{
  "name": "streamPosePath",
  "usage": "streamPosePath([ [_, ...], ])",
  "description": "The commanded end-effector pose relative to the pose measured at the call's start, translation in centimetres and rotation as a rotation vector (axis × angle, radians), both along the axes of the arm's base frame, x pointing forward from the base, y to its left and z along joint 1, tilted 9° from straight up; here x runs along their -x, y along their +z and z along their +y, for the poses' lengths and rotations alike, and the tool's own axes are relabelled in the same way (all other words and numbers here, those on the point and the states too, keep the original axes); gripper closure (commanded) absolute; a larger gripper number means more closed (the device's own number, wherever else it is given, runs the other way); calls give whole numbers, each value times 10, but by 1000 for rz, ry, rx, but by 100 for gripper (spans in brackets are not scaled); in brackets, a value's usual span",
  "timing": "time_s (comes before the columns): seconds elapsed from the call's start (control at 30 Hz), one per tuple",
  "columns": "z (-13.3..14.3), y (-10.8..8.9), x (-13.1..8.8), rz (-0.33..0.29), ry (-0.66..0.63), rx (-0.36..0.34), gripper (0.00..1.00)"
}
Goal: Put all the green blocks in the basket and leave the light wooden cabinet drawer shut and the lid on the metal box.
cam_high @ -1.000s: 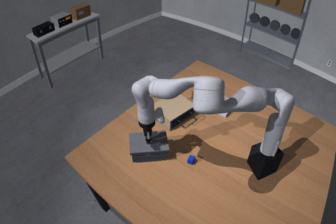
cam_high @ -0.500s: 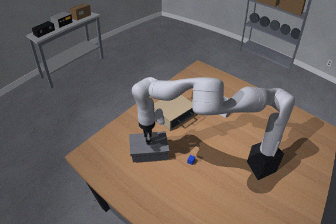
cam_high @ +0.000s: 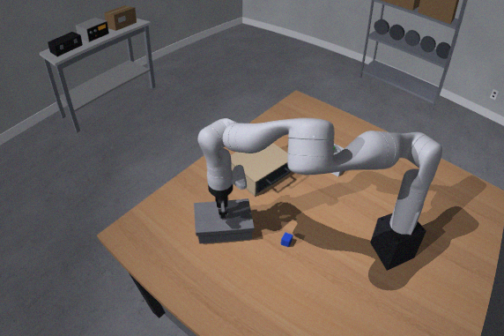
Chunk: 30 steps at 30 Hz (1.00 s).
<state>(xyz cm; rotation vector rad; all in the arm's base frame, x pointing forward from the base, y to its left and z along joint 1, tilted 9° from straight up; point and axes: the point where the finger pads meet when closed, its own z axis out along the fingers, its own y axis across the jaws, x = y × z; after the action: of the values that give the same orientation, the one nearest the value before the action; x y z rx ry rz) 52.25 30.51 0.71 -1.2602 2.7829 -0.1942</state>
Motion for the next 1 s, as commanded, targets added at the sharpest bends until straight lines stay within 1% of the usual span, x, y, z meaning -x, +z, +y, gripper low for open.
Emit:
streamPosePath([
  [0.0,0,-1,-1,-2,0,-2,90],
  [0.97,-1,-14,-2,-2,0,-2,90],
])
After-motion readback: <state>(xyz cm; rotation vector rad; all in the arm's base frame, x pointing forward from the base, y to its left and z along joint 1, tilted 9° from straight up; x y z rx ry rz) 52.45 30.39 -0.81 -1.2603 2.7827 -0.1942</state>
